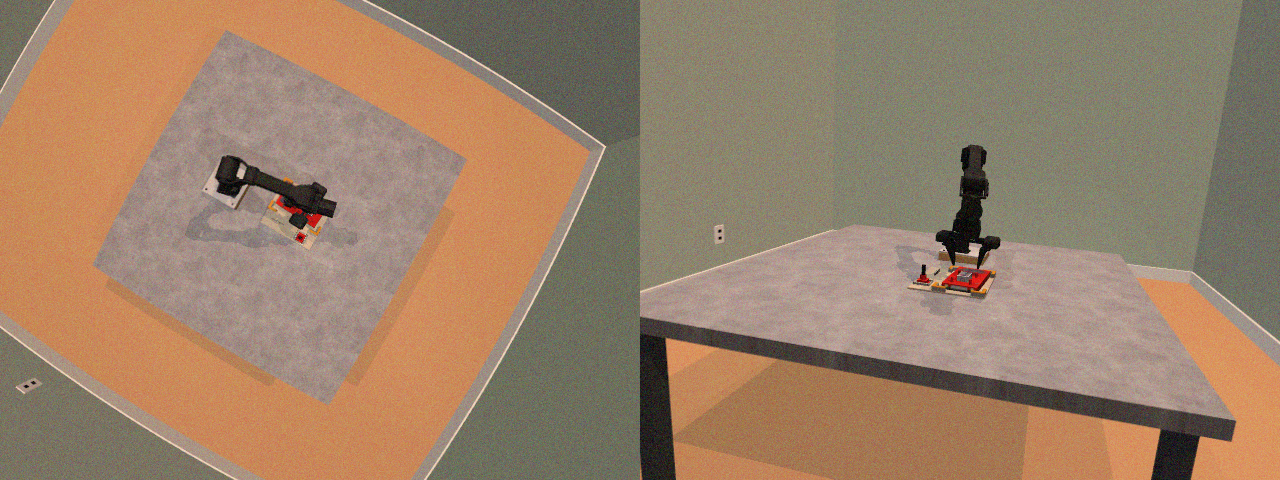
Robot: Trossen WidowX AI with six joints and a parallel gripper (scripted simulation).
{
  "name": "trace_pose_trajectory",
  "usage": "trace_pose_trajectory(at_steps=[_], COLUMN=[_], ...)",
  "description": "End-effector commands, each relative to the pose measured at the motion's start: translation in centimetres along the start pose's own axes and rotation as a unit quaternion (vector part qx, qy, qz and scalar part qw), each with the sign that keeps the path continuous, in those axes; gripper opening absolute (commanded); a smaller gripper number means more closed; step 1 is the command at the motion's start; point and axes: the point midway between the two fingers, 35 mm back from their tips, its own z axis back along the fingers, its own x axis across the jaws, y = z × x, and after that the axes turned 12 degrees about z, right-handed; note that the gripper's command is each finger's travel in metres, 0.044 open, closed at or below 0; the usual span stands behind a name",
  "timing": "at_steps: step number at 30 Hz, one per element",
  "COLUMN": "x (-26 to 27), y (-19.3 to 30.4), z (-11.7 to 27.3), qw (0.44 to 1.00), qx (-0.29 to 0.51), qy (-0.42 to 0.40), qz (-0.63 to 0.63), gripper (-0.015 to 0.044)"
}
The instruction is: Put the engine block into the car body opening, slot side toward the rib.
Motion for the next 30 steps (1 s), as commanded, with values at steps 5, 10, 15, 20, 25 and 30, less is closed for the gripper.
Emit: trace_pose_trajectory(at_steps=[5,10,15,20,25,30], x=[-0.01,-0.01,0.13,0.13,0.13,0.13], y=[-0.01,-0.01,-0.02,-0.02,-0.02,-0.02], z=[0.0,0.0,-0.91,-0.91,-0.91,-0.91], qw=[1.0,1.0,1.0,1.0,1.0,1.0], qx=[0.0,0.0,0.001,0.001,0.001,0.001], qy=[0.0,0.0,0.002,0.002,0.002,0.002], qz=[0.0,0.0,0.003,0.003,0.003,0.003], gripper=[0.044,0.044,0.044,0.0414,0.0282,0.0151])
